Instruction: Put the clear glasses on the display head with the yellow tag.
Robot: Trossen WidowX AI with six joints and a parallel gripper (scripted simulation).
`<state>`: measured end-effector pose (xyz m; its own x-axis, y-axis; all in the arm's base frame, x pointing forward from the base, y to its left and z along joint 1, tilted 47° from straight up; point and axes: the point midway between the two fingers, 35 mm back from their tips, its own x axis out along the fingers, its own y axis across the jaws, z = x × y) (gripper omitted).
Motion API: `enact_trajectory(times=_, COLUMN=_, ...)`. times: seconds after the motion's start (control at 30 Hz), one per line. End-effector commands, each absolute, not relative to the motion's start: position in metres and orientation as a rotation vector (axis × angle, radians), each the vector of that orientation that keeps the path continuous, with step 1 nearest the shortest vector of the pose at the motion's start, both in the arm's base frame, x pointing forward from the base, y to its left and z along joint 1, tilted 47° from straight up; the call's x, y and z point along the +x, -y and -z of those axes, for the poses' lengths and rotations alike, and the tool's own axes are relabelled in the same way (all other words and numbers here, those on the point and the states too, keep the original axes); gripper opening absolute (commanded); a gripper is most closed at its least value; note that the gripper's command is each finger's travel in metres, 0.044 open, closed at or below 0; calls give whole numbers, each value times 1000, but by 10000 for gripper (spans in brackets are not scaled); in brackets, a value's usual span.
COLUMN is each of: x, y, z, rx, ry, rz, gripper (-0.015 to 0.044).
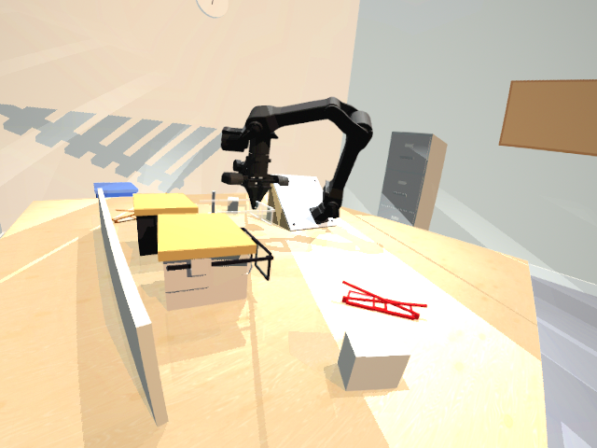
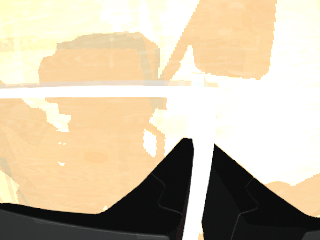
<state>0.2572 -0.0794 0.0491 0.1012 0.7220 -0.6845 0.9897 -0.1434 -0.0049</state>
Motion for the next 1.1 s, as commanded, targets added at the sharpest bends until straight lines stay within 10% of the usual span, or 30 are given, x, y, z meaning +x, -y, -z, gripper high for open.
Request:
enact_trajectory(times=0.0, x=257, y=77, z=-48, rx=1933, ry=-1671, rz=770, gripper=0)
enact_trajectory(times=1.07, x=295, y=82, z=-47, rx=1939, ry=-1653, rz=766, gripper=0)
